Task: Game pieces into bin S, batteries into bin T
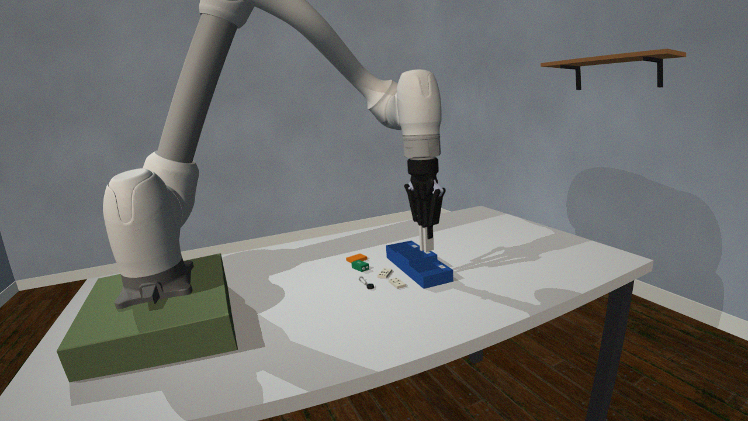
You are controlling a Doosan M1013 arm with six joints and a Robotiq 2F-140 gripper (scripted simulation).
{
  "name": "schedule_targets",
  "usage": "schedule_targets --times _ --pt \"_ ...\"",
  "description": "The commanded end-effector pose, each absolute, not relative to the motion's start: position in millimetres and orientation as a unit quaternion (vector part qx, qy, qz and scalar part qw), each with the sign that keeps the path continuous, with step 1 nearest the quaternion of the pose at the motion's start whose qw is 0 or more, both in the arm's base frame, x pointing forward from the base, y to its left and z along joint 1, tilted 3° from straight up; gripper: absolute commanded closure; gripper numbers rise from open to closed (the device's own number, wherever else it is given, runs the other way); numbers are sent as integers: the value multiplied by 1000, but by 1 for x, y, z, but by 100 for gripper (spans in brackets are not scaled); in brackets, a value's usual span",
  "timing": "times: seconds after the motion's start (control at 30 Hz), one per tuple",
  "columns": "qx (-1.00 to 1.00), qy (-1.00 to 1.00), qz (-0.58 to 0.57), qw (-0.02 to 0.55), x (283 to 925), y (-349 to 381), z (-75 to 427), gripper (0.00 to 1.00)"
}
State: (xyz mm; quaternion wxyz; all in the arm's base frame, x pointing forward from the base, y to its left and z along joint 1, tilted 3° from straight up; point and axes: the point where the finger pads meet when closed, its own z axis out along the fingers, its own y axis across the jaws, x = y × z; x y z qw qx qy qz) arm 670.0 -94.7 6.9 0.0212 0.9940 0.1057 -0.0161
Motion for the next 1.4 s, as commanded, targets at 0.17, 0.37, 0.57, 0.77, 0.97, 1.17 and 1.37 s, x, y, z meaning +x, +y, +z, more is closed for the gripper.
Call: schedule_targets --times 0.17,0.37,0.57,0.77,0.97,1.17,1.37 --pt "994 106 -16 21 670 -60 6 95" --pt "994 106 -16 21 671 -32 4 95" --pt "994 106 -16 21 671 -32 4 95" --pt "994 106 -16 21 670 -33 -9 95" --pt "994 106 -16 21 670 -33 -25 95" --pt "994 106 -16 21 670 -34 -36 95" --pt "994 106 -16 21 669 -35 -52 95"
